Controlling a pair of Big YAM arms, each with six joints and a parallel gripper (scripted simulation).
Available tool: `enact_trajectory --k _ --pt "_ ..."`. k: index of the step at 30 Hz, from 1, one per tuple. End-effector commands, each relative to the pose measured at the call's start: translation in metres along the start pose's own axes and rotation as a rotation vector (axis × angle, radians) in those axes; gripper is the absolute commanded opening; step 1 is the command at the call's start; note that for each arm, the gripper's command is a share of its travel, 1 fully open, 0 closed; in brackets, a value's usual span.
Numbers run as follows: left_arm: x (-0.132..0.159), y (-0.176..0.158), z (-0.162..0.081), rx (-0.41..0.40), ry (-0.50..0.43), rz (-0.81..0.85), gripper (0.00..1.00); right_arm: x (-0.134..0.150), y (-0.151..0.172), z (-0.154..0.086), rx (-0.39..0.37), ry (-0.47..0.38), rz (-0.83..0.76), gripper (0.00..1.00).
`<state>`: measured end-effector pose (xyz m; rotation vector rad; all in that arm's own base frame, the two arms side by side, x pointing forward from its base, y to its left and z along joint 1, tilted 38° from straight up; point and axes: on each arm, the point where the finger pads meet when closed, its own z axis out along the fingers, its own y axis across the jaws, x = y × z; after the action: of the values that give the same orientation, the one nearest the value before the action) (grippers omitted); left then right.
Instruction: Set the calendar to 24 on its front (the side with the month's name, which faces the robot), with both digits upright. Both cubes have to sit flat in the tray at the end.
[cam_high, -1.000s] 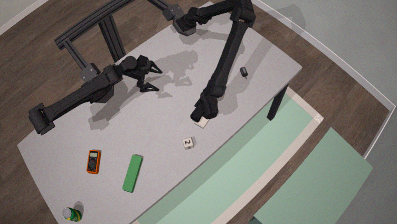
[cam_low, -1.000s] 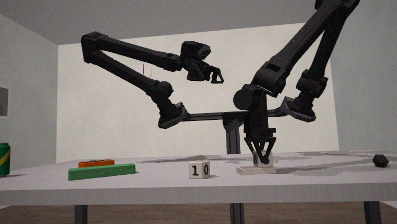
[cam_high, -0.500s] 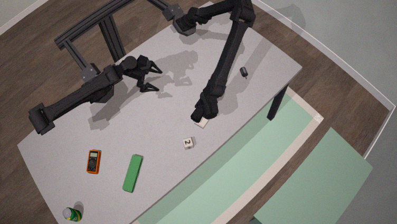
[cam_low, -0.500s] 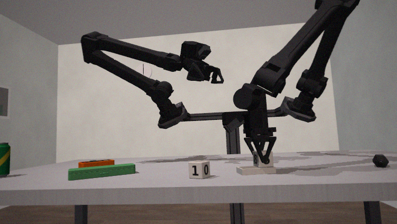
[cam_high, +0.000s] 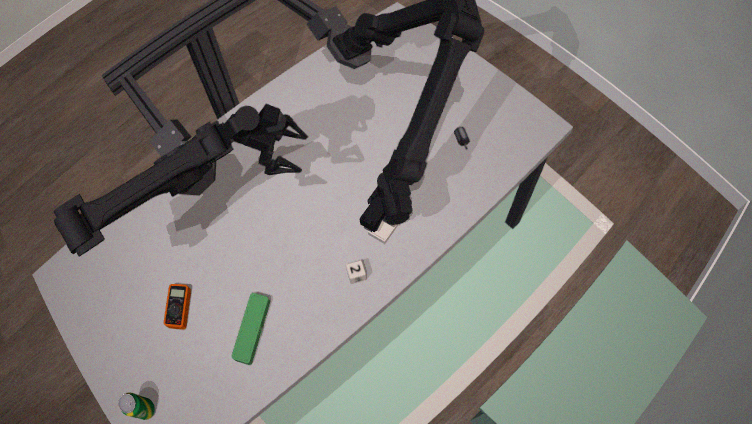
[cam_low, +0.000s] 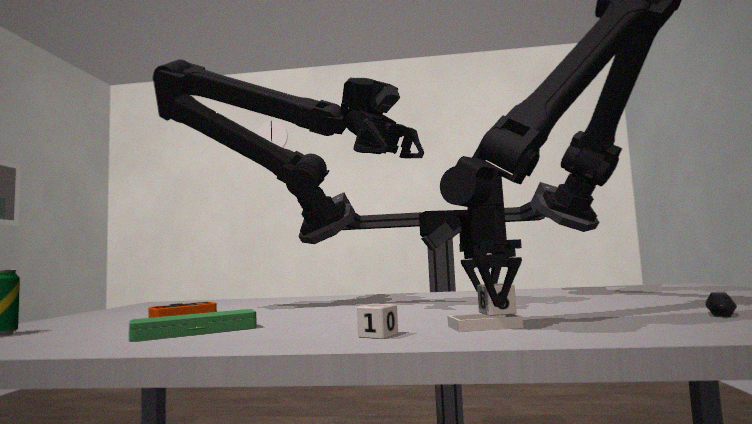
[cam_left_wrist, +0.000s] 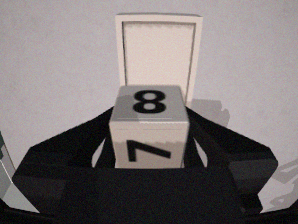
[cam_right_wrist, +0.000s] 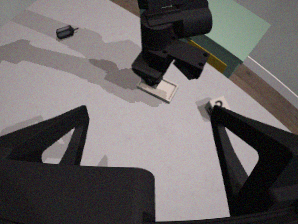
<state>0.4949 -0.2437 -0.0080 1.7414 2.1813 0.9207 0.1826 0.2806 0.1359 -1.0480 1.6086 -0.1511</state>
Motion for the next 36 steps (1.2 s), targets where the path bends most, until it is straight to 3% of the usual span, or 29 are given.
enact_trajectory --k 1,5,12,25,29,36 --pt "-0.004 0.008 -0.01 -0.016 -0.017 -0.01 0.4 -0.005 0.0 0.0 0.002 -0.012 0.004 1.0" --pt "-0.013 0.009 -0.016 -0.019 -0.023 0.018 0.4 -0.005 0.0 0.0 0.002 -0.012 0.004 1.0" --pt "0.006 -0.004 0.021 0.007 0.01 0.017 0.4 -0.005 0.0 0.0 0.002 -0.012 0.004 1.0" --pt "0.0 0.007 0.027 0.014 -0.001 -0.012 0.4 -0.005 0.0 0.0 0.002 -0.012 0.004 1.0" --pt "-0.006 0.019 -0.011 0.016 -0.015 -0.013 0.4 -0.005 0.0 0.0 0.002 -0.012 0.004 1.0" --pt "-0.006 0.02 -0.011 0.013 -0.015 -0.009 0.4 -0.005 0.0 0.0 0.002 -0.012 0.004 1.0"
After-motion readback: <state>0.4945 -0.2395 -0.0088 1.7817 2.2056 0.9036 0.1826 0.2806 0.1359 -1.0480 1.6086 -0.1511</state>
